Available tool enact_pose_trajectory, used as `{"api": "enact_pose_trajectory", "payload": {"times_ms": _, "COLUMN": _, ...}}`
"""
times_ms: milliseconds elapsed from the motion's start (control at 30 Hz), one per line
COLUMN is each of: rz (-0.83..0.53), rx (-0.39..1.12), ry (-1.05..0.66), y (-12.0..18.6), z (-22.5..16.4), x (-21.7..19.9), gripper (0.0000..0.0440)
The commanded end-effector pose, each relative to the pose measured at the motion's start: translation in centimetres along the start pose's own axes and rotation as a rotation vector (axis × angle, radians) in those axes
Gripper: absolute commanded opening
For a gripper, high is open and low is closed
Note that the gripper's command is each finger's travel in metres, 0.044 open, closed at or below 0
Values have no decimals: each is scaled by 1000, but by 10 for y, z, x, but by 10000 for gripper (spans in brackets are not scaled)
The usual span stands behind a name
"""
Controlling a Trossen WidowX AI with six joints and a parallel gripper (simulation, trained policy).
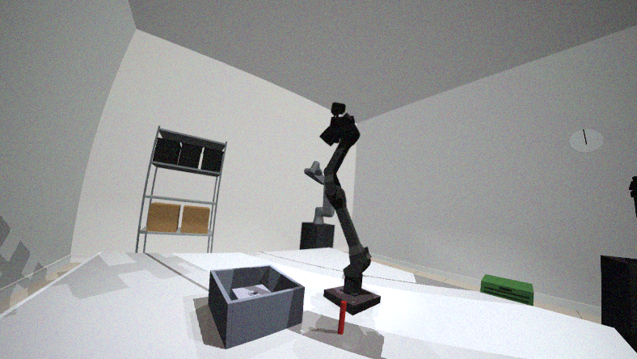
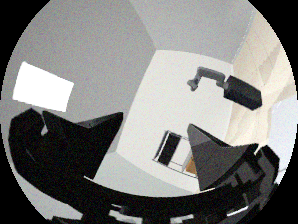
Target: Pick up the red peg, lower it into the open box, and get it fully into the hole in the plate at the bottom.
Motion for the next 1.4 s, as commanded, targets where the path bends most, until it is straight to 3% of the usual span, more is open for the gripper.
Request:
{"api": "enact_pose_trajectory", "payload": {"times_ms": 0, "rz": 16, "rx": -2, "ry": -12, "y": 0, "z": 2, "x": 0, "gripper": 420}}
{"api": "enact_pose_trajectory", "payload": {"times_ms": 67, "rz": 59, "rx": -23, "ry": -59, "y": 1, "z": 9, "x": 3, "gripper": 440}}
{"api": "enact_pose_trajectory", "payload": {"times_ms": 767, "rz": 565, "rx": -203, "ry": -533, "y": 40, "z": 78, "x": 35, "gripper": 440}}
{"api": "enact_pose_trajectory", "payload": {"times_ms": 1367, "rz": 1130, "rx": -135, "ry": -776, "y": 114, "z": 109, "x": 58, "gripper": 440}}
Point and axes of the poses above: the point midway between the two fingers, 35 mm back from their tips, its own y axis back along the fingers, its own x axis across the jaws, z = x × y, the point moved 10 cm from there along y, back along the fingers, and after that the axes turned 4 degrees about y, right-handed, at the moved point
